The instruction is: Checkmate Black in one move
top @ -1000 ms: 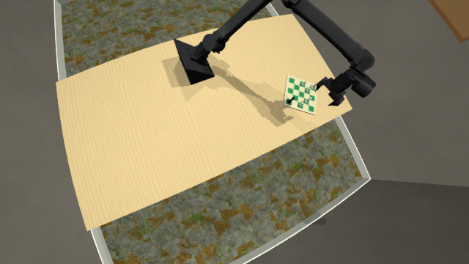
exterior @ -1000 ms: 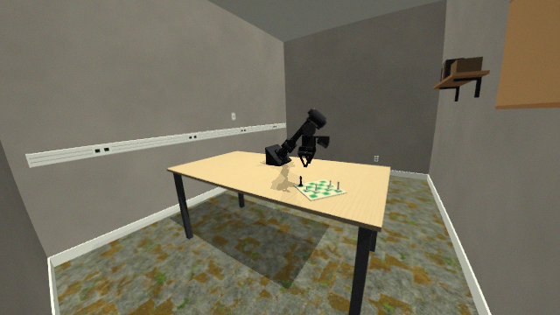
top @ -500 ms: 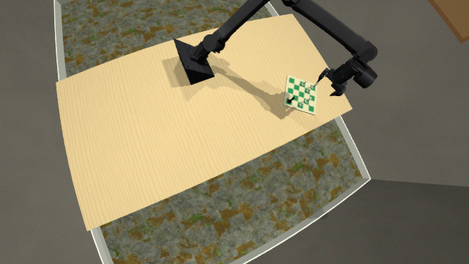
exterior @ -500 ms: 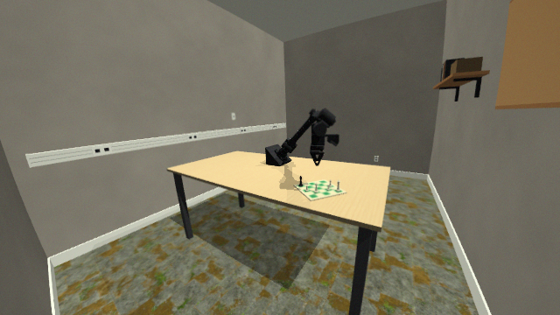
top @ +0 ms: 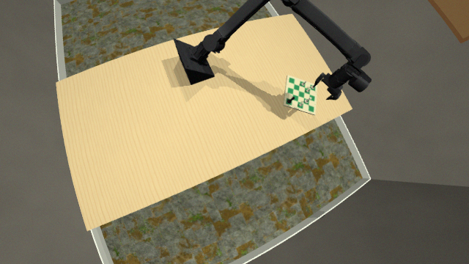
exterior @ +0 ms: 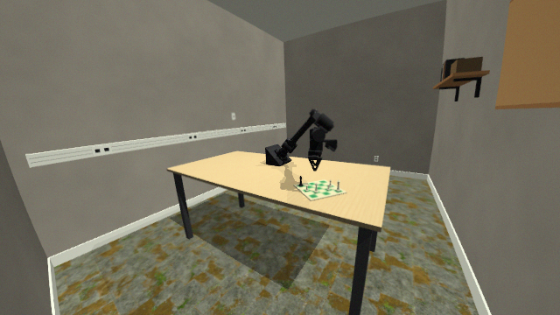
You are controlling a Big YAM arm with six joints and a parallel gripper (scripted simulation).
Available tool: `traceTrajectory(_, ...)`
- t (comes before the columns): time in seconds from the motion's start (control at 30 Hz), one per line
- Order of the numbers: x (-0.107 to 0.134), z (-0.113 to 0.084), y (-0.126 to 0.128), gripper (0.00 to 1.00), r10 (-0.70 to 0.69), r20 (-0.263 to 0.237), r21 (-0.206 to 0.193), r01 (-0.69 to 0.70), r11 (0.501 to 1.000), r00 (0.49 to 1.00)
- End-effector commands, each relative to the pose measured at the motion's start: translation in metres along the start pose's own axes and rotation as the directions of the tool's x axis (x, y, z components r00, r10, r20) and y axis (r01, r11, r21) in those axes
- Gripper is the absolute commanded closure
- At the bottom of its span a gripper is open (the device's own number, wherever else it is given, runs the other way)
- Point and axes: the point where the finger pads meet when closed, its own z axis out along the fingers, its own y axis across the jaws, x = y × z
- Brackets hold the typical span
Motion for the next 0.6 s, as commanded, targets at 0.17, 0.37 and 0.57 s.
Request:
traceTrajectory(0.17, -0.028, 0.000, -0.001, 0.60, -0.029, 0.019, 0.032, 0.028, 0.999, 0.999)
traceTrajectory(0.37, -0.013, 0.011, -0.005, 0.60, 0.004, 0.010, 0.007, -0.004, 1.000, 1.000)
traceTrajectory(0.57, -0.014, 0.010, -0.004, 0.60, 0.001, 0.011, 0.009, -0.001, 1.000, 1.000)
